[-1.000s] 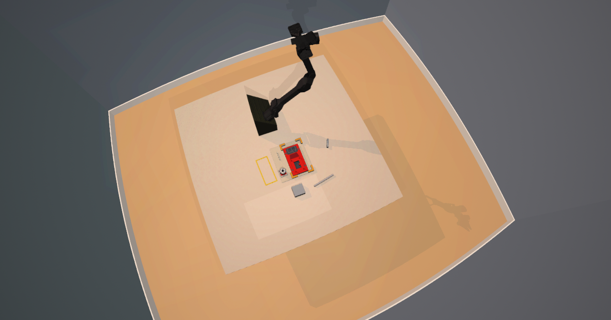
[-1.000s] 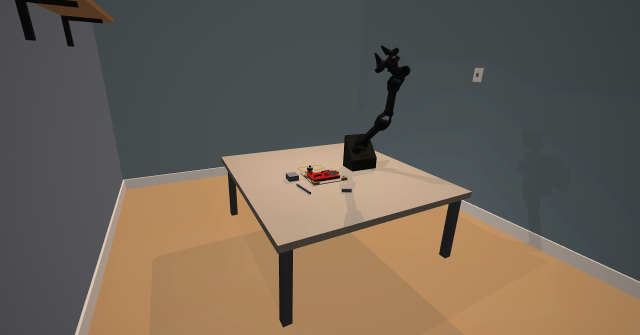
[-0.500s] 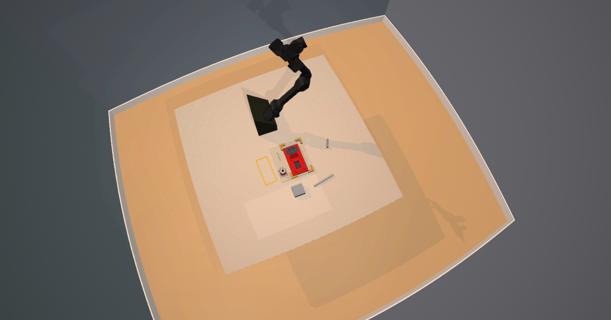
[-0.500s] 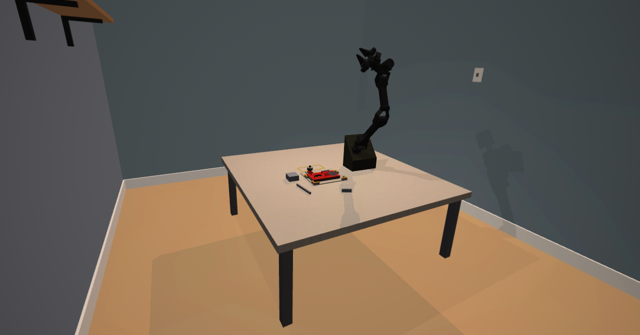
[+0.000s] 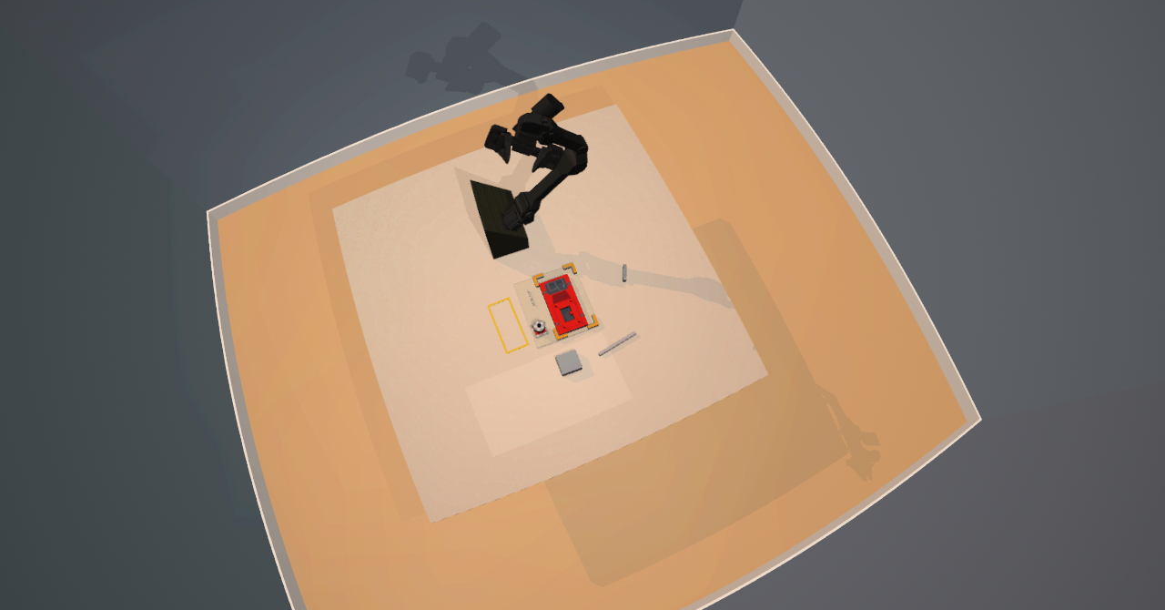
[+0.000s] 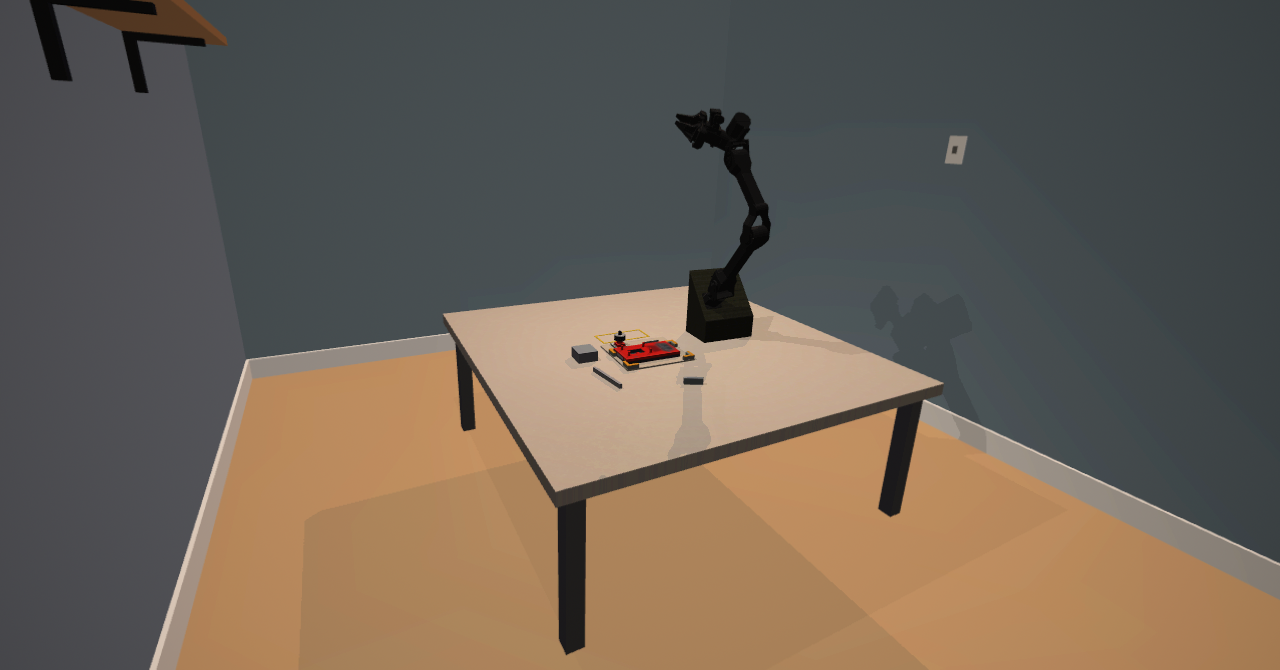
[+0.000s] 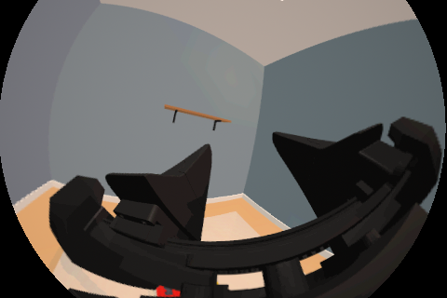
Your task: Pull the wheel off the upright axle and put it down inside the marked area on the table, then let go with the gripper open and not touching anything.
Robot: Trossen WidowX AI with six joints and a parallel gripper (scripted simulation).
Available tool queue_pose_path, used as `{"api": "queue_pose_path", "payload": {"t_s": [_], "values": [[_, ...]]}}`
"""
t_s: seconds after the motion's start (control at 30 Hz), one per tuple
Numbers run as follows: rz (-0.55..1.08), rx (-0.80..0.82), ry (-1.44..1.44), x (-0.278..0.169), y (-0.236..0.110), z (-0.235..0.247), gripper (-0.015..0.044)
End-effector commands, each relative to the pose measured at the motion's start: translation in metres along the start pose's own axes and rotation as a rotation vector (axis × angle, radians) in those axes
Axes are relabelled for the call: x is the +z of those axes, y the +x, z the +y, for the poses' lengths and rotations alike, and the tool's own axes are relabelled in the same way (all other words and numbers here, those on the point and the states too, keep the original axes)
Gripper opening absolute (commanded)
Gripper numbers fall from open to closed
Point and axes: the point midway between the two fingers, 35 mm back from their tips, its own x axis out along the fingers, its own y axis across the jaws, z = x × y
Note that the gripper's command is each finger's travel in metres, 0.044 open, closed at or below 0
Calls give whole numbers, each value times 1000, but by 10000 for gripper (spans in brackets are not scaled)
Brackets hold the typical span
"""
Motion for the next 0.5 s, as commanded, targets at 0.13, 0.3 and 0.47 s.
{"api": "queue_pose_path", "payload": {"t_s": [0.13,0.3,0.47], "values": [[151,31,212,-63,45,5,300],[260,47,340,-106,71,16,300],[381,49,471,-152,92,31,300]]}}
